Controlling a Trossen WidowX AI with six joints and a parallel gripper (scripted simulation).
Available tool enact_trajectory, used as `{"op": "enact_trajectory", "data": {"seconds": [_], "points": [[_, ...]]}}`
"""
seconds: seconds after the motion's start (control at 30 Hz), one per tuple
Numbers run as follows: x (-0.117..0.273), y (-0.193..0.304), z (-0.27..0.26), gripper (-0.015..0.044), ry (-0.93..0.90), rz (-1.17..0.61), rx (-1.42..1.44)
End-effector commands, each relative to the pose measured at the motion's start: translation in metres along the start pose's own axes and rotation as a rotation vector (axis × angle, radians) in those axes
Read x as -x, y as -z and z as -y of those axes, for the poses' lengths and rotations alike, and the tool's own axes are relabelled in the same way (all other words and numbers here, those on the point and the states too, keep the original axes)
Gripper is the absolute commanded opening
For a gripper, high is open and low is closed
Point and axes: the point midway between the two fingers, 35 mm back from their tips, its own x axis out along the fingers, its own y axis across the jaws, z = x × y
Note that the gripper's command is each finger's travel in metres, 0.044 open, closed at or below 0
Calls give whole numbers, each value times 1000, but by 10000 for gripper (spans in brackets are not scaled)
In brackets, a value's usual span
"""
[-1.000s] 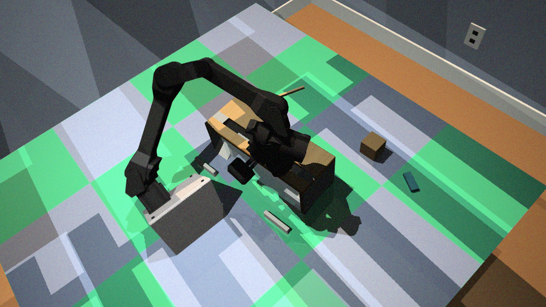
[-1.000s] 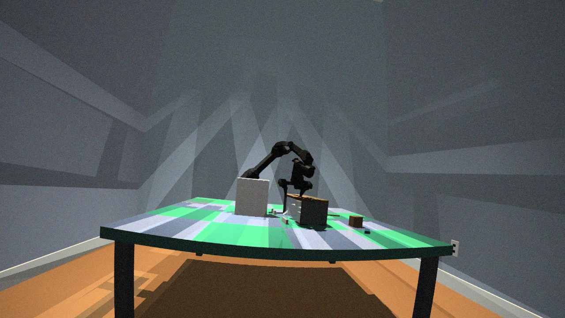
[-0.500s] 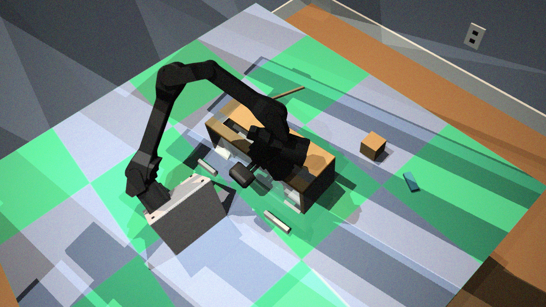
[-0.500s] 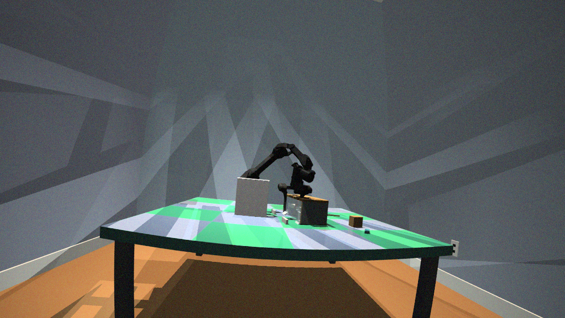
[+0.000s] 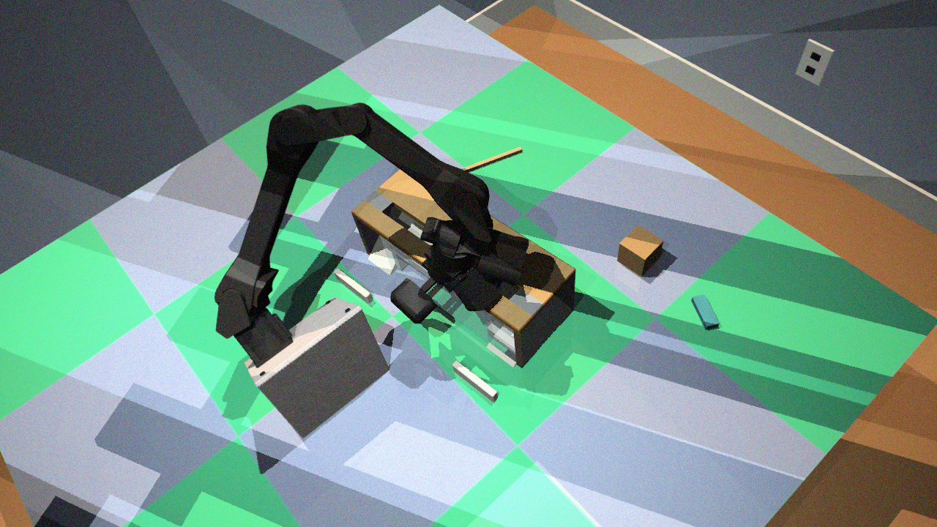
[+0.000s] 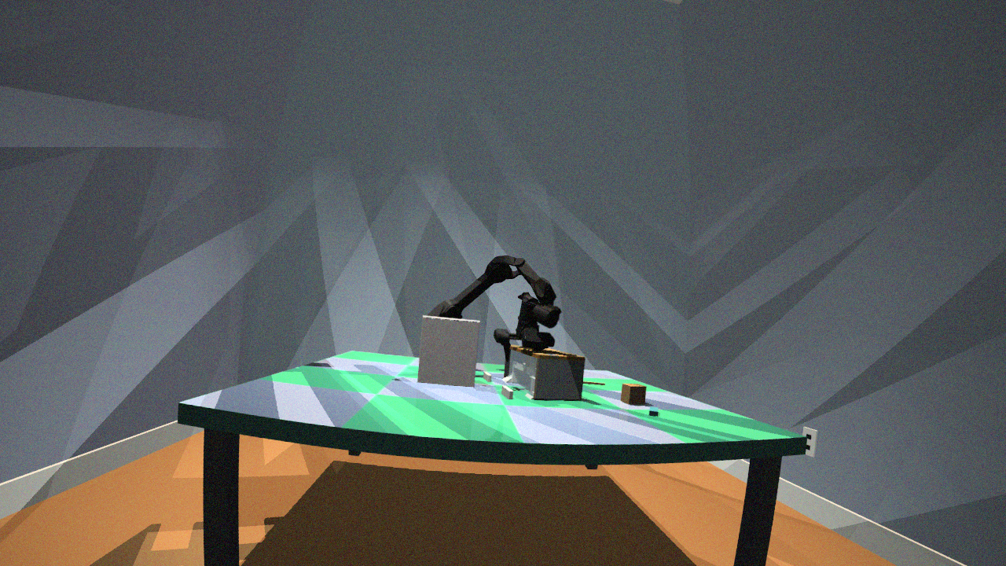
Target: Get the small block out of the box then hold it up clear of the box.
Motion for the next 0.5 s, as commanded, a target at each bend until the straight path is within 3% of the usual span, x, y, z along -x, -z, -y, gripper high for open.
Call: {"op": "enact_trajectory", "data": {"seconds": [0.0, 0.47], "points": [[-3, 6, -1, 400, -3, -1, 0], [-9, 25, -1, 400, -3, -3, -1]]}}
